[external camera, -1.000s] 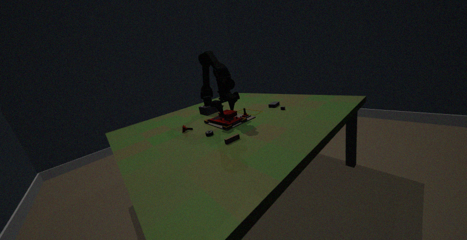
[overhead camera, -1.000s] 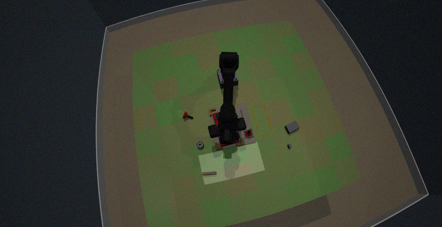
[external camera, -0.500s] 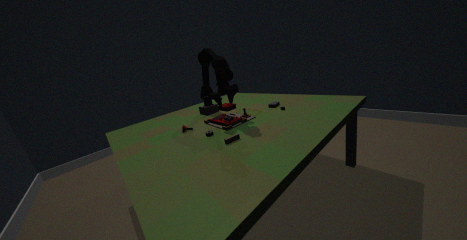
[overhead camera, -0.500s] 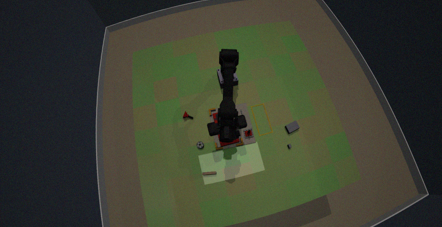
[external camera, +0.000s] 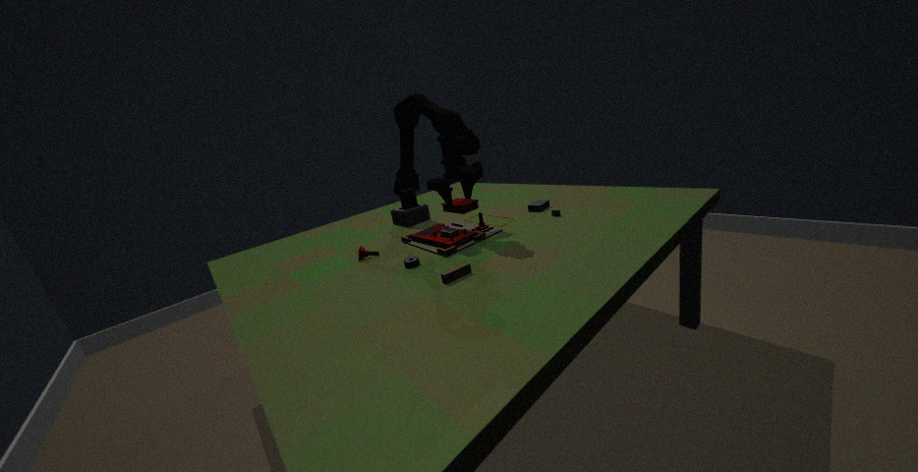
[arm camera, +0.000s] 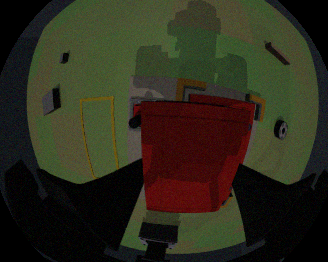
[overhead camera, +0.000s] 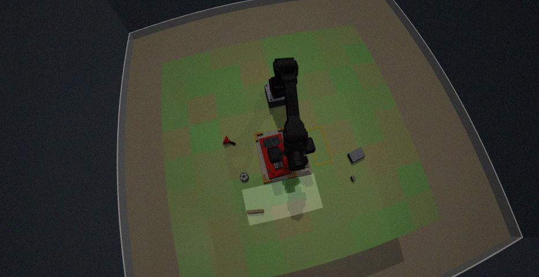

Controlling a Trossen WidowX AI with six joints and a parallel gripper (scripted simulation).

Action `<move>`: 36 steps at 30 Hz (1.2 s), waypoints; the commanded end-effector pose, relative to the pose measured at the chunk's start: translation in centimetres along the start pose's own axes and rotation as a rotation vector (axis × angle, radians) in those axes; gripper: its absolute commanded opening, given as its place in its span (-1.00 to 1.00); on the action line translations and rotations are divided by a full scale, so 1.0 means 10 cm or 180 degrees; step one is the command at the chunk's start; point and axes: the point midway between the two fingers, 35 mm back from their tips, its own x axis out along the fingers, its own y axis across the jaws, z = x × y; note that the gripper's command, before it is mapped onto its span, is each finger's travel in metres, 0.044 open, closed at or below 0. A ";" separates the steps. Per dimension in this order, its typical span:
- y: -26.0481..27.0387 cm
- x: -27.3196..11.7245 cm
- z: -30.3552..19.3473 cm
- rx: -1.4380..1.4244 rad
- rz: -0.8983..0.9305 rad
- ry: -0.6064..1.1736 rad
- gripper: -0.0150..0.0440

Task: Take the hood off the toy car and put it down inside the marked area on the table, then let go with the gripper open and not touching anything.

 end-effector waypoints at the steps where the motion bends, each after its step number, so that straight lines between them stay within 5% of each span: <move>1: 0.20 -0.03 0.00 0.0017 0.0013 -0.0026 -0.49; 36: 1.63 -0.08 -0.42 0.0001 0.0055 -0.0016 -0.49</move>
